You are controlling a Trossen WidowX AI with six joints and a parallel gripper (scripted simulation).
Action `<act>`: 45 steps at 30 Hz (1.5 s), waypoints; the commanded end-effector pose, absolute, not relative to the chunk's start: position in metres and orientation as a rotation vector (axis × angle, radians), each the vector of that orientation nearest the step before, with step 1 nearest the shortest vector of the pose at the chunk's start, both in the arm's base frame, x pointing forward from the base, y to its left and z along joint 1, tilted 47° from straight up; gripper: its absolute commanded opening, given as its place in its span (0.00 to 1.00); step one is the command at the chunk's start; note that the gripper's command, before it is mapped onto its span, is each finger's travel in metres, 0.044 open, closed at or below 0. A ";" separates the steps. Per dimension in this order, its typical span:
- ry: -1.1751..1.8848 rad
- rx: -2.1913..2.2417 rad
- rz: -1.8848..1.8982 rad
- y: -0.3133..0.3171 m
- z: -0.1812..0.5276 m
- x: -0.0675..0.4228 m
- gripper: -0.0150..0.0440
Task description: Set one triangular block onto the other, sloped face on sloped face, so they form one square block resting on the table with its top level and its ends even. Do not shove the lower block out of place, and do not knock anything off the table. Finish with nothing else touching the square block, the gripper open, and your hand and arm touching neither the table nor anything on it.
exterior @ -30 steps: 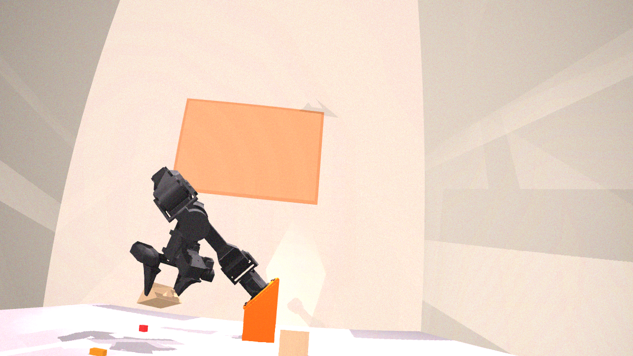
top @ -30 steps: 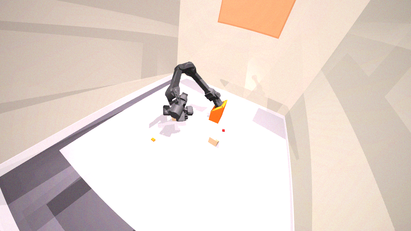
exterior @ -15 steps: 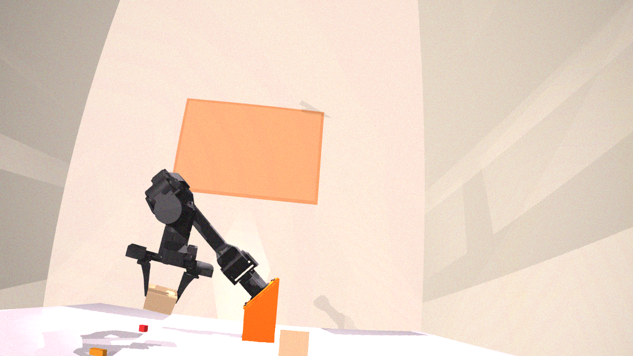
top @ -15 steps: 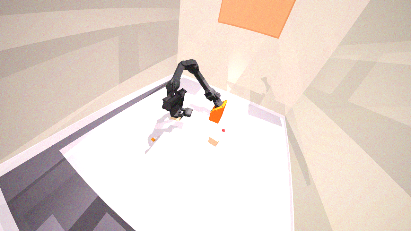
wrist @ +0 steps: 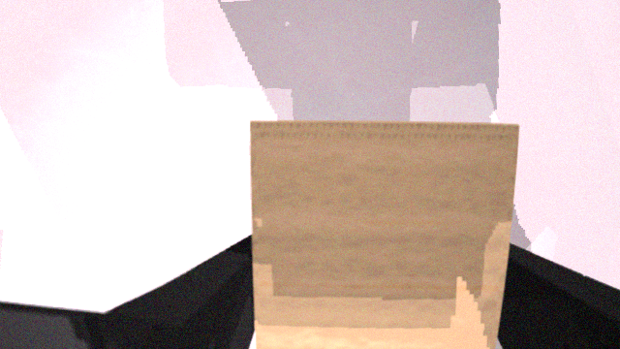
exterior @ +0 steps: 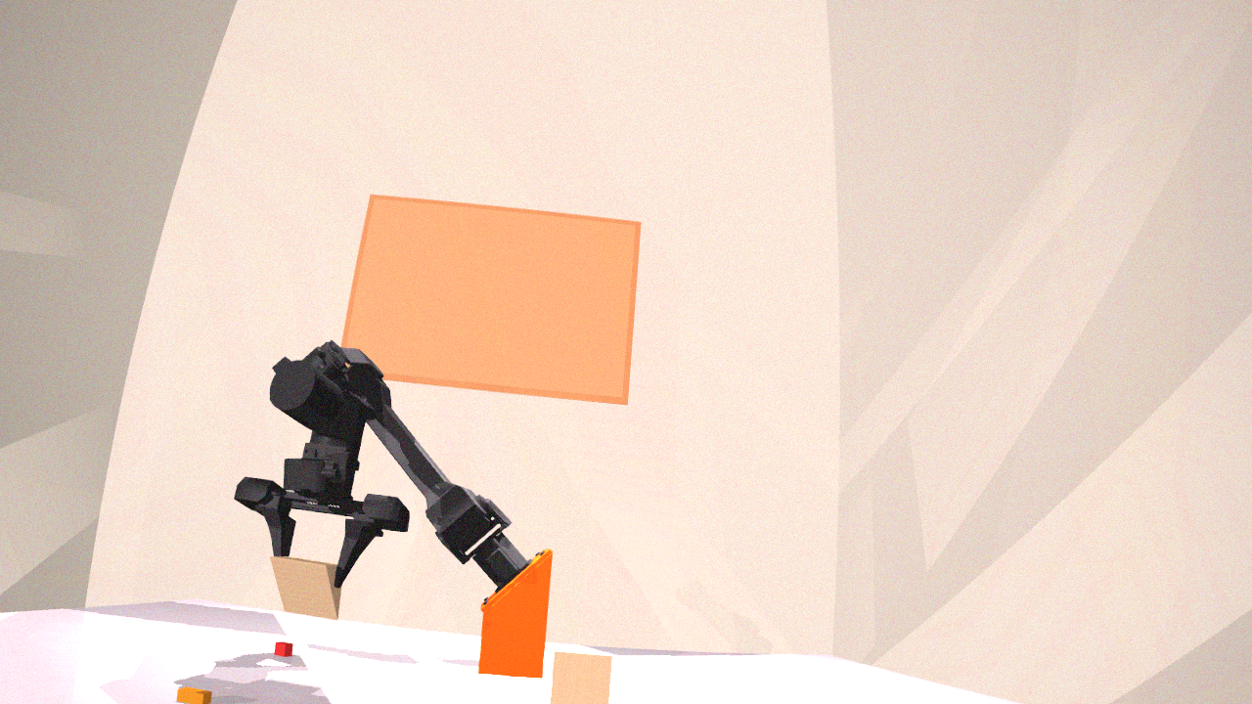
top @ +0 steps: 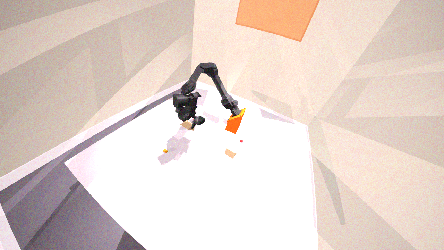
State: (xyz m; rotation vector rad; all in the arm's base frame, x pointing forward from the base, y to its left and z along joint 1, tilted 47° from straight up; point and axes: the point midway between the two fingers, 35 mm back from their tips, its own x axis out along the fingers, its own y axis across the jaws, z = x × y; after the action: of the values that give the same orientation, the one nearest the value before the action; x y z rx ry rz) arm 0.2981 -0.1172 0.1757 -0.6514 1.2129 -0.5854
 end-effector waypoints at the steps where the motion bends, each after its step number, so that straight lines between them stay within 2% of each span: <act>1: 1.181 -0.618 -0.586 -0.116 0.177 0.298 0.25; 27: 1.224 -0.572 -0.467 -0.029 0.114 0.309 0.25; 45: 1.259 -0.559 -0.433 0.039 0.066 0.290 0.25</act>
State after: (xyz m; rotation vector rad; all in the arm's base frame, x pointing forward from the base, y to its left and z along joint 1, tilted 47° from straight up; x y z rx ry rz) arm 0.2961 0.0286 0.0747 -0.5621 1.2473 -0.4368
